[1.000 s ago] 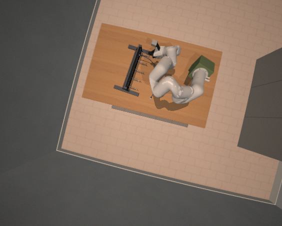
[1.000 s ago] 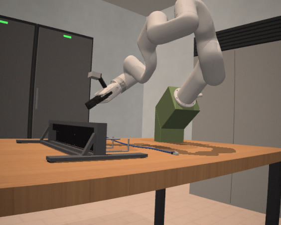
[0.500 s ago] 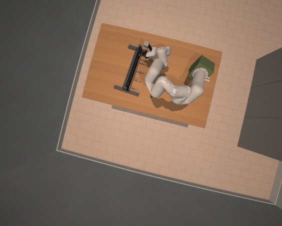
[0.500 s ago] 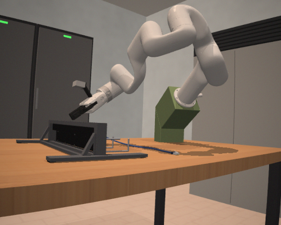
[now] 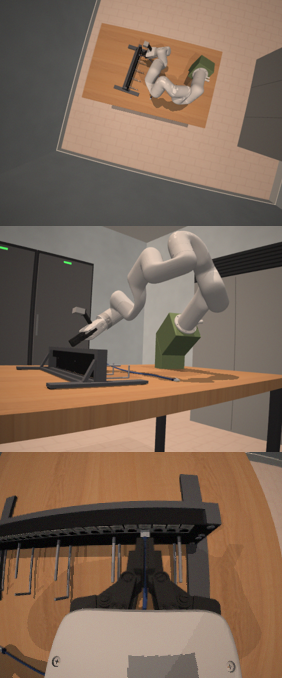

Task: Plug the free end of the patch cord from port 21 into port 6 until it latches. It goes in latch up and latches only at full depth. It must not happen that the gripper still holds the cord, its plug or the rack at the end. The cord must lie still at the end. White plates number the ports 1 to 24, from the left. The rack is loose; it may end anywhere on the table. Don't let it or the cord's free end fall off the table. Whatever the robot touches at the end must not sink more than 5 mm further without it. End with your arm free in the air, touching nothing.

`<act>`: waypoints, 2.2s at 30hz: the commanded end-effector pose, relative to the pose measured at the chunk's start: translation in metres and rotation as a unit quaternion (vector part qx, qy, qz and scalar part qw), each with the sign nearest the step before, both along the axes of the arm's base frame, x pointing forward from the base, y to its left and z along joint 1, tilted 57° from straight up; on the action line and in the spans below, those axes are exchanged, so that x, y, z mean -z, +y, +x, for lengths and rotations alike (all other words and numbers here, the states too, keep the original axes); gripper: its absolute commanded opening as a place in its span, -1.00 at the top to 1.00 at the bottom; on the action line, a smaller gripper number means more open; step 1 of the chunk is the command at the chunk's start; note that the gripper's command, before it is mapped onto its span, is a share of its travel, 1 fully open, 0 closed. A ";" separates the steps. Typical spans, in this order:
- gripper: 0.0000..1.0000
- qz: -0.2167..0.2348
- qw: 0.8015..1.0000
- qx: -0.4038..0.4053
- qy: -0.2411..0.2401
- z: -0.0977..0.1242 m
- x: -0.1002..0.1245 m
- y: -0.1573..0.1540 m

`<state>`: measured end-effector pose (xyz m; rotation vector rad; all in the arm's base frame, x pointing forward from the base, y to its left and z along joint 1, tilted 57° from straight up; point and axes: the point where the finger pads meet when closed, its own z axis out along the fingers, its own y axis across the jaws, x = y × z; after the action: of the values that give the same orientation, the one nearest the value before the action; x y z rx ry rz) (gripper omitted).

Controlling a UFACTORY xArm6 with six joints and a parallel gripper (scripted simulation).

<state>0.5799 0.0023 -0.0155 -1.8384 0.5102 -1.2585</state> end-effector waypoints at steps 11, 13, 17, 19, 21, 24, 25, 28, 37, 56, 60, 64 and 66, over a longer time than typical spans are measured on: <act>1.00 0.000 1.000 0.001 -0.001 0.001 -0.001 -0.001; 1.00 0.000 1.000 0.001 -0.001 0.001 -0.001 -0.001; 1.00 0.000 1.000 0.001 -0.001 0.001 -0.001 -0.001; 1.00 0.000 1.000 0.001 -0.001 0.001 -0.001 -0.001; 1.00 0.000 1.000 0.001 -0.001 0.001 -0.001 -0.001; 1.00 0.000 1.000 0.001 -0.001 0.001 -0.001 -0.001; 1.00 0.000 1.000 0.001 -0.001 0.001 -0.001 -0.001; 1.00 0.000 1.000 0.001 -0.001 0.001 -0.001 -0.001; 1.00 0.000 1.000 0.001 -0.001 0.000 -0.001 -0.002; 1.00 0.000 1.000 0.001 -0.001 -0.101 -0.018 -0.046; 1.00 0.000 1.000 0.001 -0.001 -0.119 -0.021 -0.055; 1.00 0.000 1.000 0.001 -0.001 -0.126 -0.022 -0.057; 1.00 0.000 1.000 0.001 -0.001 -0.126 -0.022 -0.058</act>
<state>0.4550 -0.0536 0.0056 -1.8380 0.5125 -1.2591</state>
